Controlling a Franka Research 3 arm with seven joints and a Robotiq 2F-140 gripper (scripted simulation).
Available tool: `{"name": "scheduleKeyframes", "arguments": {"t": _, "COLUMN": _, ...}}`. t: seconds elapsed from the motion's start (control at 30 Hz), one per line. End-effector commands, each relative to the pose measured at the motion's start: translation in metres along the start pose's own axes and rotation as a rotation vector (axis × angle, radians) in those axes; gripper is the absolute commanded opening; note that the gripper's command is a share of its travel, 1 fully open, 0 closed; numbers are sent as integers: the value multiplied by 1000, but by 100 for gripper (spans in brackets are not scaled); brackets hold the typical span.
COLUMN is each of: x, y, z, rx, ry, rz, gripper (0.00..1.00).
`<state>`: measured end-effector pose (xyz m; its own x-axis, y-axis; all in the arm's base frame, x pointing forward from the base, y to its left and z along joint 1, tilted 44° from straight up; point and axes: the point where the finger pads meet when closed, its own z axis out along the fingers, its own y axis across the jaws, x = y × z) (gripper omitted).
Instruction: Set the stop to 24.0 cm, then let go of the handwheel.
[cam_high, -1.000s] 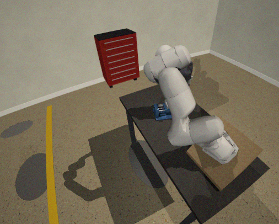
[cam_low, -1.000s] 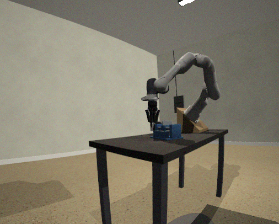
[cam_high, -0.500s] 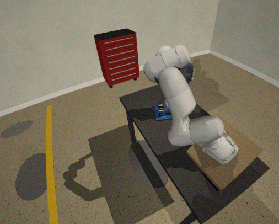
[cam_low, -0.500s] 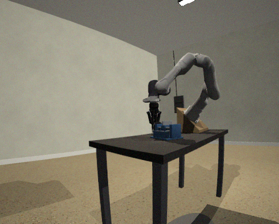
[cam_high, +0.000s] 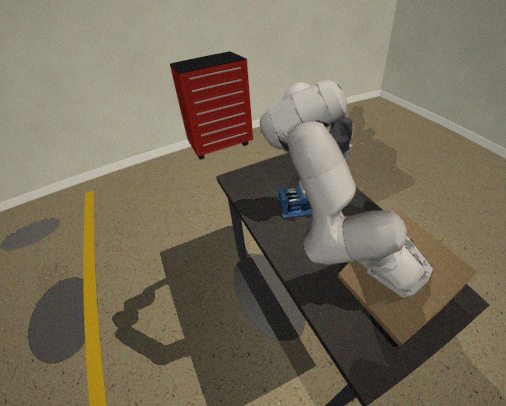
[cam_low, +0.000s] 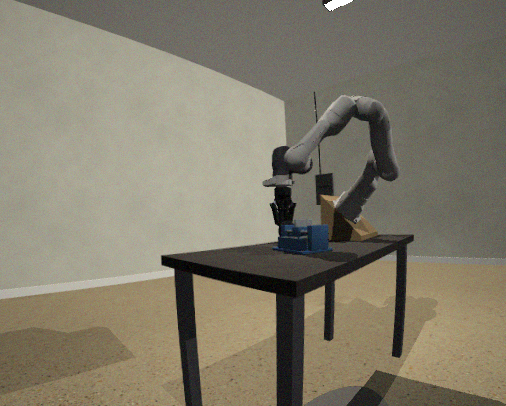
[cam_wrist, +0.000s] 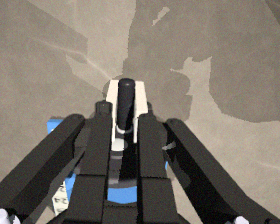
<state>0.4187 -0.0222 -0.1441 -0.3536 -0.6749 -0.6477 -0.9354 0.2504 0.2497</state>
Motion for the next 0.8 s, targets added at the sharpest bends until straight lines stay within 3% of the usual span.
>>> {"name": "scheduleKeyframes", "arguments": {"t": 0.0, "x": 1, "y": 6, "z": -1, "rx": 0, "ry": -2, "rz": -5, "gripper": 4}}
{"name": "scheduleKeyframes", "arguments": {"t": 0.43, "x": 1, "y": 21, "z": -14, "rx": 0, "ry": -2, "rz": -5, "gripper": 4}}
{"name": "scheduleKeyframes", "arguments": {"t": 0.77, "x": 1, "y": 23, "z": -39, "rx": 0, "ry": -2, "rz": -5, "gripper": 4}}
